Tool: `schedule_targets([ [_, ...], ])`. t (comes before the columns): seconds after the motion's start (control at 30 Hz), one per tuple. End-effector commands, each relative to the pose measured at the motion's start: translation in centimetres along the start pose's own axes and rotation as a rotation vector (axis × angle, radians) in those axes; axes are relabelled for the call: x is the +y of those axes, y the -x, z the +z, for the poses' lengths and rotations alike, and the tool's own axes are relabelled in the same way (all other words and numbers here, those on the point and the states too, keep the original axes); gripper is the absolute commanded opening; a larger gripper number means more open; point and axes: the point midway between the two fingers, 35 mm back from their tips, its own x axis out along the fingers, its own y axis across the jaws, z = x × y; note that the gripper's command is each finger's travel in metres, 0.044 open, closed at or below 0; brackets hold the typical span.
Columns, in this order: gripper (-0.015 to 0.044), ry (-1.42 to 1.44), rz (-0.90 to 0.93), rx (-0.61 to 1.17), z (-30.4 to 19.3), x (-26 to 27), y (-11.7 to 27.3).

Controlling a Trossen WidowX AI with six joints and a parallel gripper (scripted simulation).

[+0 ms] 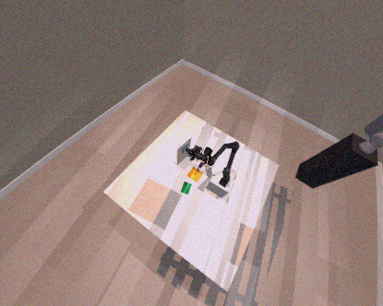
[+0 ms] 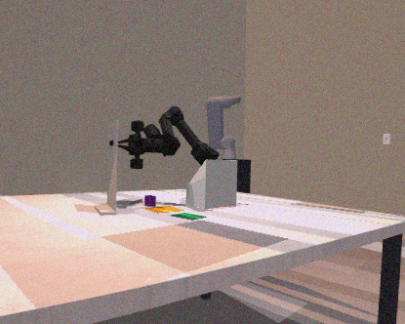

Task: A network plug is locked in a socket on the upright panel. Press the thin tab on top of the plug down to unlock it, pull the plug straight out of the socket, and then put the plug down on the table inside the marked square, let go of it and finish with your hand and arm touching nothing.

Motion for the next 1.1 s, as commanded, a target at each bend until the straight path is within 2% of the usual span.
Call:
schedule_targets([
  [0.0,0.0,-0.004,-0.001,0.0,-0.1,0.0,0.3],
  [1.07,0.0,-0.004,-0.002,0.001,-0.6,0.0,2.1],
])
